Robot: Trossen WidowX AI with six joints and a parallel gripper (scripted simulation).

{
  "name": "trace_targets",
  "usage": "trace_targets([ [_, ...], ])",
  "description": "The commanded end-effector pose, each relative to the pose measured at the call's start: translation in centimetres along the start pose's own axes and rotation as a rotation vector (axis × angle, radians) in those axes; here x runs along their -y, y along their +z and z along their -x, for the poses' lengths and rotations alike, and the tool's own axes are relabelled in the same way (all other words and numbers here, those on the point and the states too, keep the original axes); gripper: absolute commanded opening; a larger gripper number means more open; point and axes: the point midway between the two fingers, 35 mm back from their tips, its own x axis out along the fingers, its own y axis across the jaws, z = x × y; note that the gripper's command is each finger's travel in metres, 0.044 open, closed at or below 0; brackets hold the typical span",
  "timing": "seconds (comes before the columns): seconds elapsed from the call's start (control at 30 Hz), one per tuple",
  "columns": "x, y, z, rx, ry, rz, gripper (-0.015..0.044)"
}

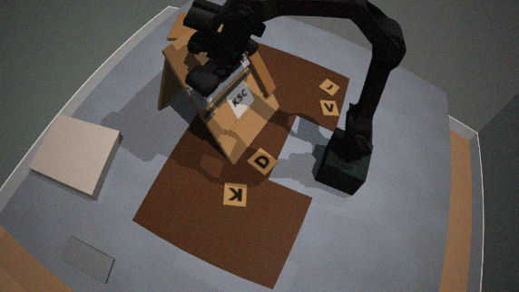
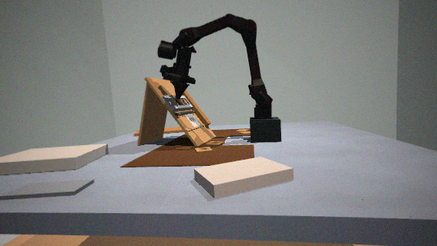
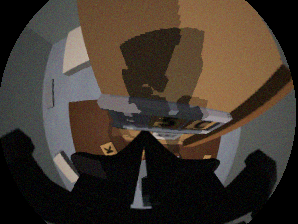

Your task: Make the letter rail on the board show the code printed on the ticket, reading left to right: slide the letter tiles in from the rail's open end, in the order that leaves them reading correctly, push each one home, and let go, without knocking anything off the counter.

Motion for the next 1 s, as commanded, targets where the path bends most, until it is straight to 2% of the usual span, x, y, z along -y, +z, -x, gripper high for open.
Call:
trace_targets([
  [0.0, -0.1, 0.1, -0.3, -0.003, 0.002, 0.0, 0.0],
  [0.97, -0.1, 1.0, -1.4, -0.002, 0.002, 0.0, 0.0],
])
